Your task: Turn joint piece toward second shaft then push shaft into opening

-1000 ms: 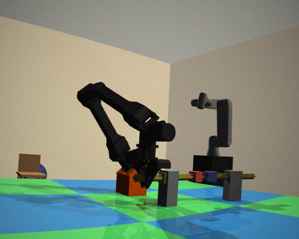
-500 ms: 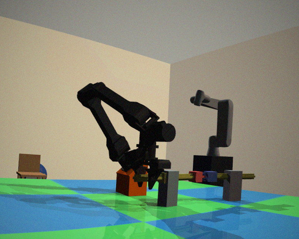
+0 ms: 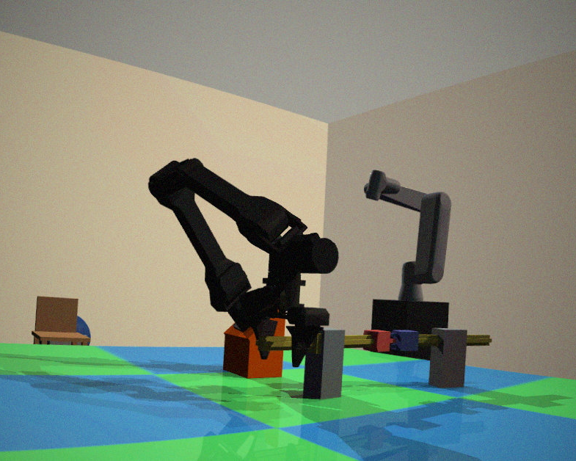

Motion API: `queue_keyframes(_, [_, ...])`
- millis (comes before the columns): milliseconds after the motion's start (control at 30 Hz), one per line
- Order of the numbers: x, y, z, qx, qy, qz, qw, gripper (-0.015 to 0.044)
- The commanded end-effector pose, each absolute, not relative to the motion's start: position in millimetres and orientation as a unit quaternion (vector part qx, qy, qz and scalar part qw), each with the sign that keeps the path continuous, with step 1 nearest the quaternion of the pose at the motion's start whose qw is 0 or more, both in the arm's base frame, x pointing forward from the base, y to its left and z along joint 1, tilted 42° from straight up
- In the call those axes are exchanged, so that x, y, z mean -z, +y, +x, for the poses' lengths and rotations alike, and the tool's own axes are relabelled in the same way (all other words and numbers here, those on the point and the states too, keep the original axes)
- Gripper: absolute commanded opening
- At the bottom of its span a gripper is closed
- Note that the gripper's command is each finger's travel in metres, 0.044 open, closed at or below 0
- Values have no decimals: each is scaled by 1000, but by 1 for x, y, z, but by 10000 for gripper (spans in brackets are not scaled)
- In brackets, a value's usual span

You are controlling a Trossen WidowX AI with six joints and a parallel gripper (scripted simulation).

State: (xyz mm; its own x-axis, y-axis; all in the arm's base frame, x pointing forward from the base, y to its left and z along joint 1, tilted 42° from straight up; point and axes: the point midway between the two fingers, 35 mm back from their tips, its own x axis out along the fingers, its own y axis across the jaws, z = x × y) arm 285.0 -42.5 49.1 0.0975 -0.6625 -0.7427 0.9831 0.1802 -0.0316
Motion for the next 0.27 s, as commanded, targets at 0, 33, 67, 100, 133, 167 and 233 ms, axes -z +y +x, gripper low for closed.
queue_keyframes(0, [-49,-42,285,589,322,249,698,440])
queue_keyframes(33, [-51,-41,285,589,322,249,698,440])
queue_keyframes(67, [-56,-36,285,589,322,250,698,440])
queue_keyframes(100, [-64,-29,284,589,322,250,698,440])
queue_keyframes(133, [-70,-25,283,589,321,250,698,440])
queue_keyframes(167, [-72,-24,282,589,321,250,698,440])
queue_keyframes(233, [-72,-24,282,589,321,250,698,440])
